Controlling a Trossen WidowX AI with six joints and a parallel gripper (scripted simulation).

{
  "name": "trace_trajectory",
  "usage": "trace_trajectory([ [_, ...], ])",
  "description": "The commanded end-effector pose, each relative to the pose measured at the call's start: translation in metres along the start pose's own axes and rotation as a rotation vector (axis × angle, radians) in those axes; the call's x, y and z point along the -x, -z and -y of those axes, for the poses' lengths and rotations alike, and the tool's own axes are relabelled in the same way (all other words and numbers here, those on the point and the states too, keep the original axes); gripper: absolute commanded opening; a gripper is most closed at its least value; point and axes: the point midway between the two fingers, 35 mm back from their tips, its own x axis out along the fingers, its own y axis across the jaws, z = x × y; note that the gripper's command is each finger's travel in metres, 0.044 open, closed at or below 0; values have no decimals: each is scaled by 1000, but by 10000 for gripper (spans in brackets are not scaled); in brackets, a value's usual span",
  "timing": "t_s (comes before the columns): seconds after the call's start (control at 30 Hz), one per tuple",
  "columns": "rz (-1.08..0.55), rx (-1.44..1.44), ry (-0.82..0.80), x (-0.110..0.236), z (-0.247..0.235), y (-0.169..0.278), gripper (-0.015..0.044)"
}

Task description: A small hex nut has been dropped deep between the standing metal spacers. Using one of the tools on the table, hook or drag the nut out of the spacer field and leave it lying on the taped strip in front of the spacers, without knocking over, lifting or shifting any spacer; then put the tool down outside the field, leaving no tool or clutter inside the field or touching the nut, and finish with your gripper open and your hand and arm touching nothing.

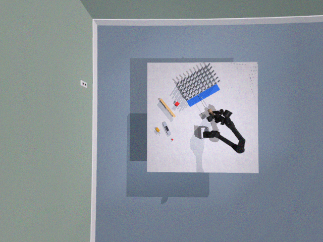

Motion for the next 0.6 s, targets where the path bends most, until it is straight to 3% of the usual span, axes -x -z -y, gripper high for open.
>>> trace_trajectory([
  [0.0, -5, -10, -2, 11, -4, 12, 0],
  [0.57, -2, -16, -2, 69, -7, 55, 0],
])
